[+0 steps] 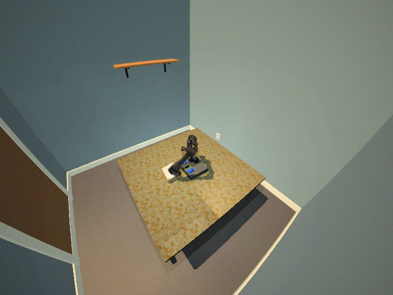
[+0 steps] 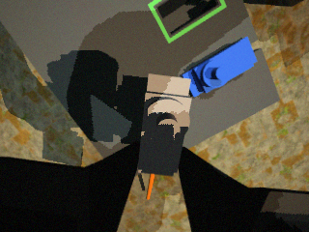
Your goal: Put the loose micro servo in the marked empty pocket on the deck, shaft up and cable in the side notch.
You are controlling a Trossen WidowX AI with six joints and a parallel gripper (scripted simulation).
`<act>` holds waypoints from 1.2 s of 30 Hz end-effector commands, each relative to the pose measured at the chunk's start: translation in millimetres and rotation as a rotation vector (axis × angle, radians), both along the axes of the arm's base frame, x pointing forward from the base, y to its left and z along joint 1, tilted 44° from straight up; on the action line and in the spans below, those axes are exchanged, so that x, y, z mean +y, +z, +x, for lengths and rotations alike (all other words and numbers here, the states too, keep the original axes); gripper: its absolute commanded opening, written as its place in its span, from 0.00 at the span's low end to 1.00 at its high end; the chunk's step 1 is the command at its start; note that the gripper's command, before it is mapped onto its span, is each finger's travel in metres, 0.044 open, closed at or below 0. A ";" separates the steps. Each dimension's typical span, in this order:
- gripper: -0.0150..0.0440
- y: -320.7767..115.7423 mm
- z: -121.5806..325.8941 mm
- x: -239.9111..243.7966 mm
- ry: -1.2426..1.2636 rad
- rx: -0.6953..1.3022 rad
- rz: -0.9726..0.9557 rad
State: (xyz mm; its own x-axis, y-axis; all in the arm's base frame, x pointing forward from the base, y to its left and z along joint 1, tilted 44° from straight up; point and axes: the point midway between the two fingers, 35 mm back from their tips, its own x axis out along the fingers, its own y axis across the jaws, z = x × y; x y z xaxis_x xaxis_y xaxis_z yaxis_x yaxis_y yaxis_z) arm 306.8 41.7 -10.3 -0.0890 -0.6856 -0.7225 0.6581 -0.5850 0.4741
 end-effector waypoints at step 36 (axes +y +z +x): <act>0.25 67.9 -16.0 -65.3 0.389 0.359 0.042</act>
